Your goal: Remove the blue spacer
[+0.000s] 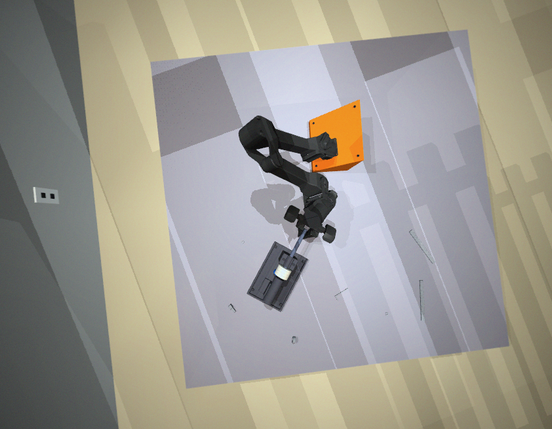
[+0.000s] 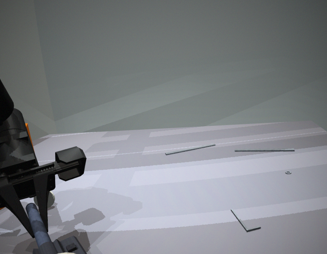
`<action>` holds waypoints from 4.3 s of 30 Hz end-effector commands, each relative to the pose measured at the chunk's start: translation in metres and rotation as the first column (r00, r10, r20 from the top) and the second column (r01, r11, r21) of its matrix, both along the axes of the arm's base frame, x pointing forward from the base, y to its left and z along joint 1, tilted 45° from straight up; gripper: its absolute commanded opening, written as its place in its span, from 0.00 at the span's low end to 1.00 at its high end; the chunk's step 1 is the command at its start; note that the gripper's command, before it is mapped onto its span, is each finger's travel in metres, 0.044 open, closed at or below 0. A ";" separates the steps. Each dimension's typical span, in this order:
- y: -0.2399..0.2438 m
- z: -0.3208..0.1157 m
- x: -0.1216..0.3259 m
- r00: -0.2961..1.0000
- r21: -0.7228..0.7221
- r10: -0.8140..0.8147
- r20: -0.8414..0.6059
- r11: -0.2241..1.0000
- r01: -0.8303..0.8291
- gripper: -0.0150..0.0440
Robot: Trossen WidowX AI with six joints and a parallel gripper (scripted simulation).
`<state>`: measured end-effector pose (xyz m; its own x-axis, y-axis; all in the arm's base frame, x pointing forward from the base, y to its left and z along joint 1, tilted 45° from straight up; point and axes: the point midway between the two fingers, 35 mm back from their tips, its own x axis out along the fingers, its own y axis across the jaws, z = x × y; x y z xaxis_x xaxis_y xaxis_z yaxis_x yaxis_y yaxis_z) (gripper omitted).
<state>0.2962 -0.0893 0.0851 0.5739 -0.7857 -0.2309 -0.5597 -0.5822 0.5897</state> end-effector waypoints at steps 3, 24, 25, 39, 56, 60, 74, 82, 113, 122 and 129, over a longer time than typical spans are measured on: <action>-0.002 0.002 0.003 1.000 -0.002 -0.001 0.000 1.000 0.001 0.25; -0.005 0.005 0.009 1.000 -0.002 -0.001 0.000 1.000 0.001 0.25; -0.005 0.005 0.009 1.000 -0.002 -0.001 0.000 1.000 0.001 0.25; -0.007 0.007 0.014 1.000 -0.002 -0.001 0.000 1.000 0.001 0.25; -0.009 0.010 0.019 1.000 -0.003 -0.001 0.001 1.000 0.001 0.25; -0.010 0.010 0.020 1.000 -0.003 -0.001 0.001 1.000 0.001 0.25; -0.012 0.012 0.024 1.000 -0.003 -0.001 0.001 1.000 0.001 0.25; -0.013 0.013 0.026 1.000 -0.003 -0.001 0.001 1.000 0.001 0.25; -0.018 0.018 0.036 1.000 -0.003 -0.001 0.002 1.000 0.001 0.25; -0.019 0.019 0.038 1.000 -0.003 -0.001 0.002 1.000 0.001 0.25; -0.020 0.020 0.041 1.000 -0.003 -0.001 0.002 1.000 0.001 0.25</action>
<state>0.3345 -0.1083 0.1035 0.5736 -0.7864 -0.2293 -0.5613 -0.5813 0.5891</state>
